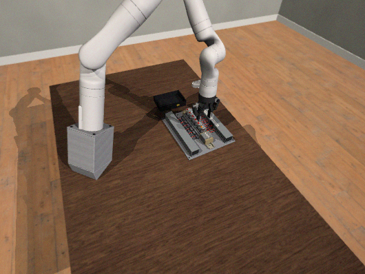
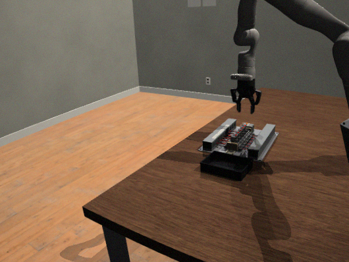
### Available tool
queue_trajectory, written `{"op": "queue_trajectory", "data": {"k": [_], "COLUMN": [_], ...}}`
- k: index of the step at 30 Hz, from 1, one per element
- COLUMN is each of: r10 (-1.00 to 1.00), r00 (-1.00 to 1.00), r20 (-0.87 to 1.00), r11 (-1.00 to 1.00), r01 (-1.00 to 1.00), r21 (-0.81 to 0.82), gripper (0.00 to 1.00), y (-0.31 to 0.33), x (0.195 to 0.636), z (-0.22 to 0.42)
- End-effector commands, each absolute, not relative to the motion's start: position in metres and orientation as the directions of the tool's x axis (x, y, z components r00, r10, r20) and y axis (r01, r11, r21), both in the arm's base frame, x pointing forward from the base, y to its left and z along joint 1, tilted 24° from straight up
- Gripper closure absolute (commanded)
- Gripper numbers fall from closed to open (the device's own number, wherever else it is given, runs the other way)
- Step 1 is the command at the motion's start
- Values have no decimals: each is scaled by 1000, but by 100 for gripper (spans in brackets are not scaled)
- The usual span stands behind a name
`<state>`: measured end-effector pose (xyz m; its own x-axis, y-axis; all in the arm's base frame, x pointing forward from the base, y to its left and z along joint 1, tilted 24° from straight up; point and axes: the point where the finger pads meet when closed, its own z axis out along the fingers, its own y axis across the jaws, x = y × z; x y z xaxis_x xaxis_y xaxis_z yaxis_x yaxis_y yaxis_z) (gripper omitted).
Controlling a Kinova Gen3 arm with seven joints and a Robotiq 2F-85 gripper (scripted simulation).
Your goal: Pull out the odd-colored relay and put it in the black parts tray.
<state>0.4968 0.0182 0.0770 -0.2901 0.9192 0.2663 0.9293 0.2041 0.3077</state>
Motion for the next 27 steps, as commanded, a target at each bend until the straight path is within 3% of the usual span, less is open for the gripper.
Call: {"op": "queue_trajectory", "data": {"k": [1,27], "r10": [919,919], "r00": [-290,-290], "r20": [266,266], "r11": [204,204], "r01": [929,929], "r21": [309,309], "gripper": [39,39], "y": [18,26], "x": [497,503], "z": [78,57]}}
